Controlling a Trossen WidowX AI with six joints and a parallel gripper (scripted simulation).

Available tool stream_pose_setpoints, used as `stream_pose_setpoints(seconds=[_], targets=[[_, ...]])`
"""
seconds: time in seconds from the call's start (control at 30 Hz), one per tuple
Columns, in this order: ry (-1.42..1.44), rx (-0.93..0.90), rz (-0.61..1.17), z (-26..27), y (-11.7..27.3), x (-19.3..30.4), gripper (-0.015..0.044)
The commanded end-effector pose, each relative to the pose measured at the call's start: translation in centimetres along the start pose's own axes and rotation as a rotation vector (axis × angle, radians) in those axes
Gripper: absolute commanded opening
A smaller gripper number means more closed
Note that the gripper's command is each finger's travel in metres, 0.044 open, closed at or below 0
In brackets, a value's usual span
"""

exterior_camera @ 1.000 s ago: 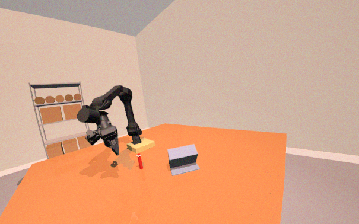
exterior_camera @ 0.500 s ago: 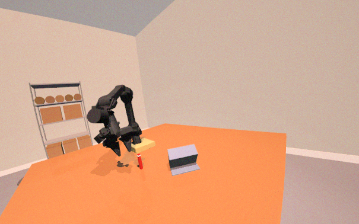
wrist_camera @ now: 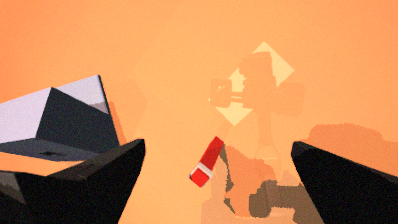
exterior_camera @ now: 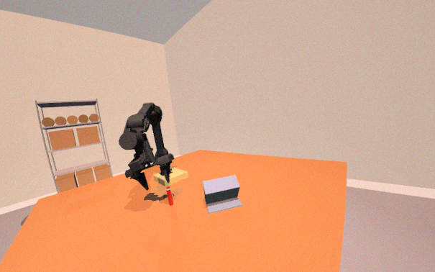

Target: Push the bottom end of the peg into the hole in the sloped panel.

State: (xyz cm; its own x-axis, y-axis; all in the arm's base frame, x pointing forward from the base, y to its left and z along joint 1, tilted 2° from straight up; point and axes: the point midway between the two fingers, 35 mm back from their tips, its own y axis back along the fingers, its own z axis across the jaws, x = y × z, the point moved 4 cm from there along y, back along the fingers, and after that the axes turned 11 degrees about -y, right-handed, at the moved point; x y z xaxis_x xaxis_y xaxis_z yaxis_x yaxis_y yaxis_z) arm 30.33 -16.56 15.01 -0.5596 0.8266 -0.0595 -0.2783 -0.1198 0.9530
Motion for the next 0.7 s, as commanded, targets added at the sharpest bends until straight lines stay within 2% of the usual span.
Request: stream_pose_setpoints(seconds=[0.0,0.67], targets=[[0.116,0.031,0.01,0.4,-0.1,0.4,0.044],[0.718,0.169,0.111,2.2,-0.8,3.1,0.044]])
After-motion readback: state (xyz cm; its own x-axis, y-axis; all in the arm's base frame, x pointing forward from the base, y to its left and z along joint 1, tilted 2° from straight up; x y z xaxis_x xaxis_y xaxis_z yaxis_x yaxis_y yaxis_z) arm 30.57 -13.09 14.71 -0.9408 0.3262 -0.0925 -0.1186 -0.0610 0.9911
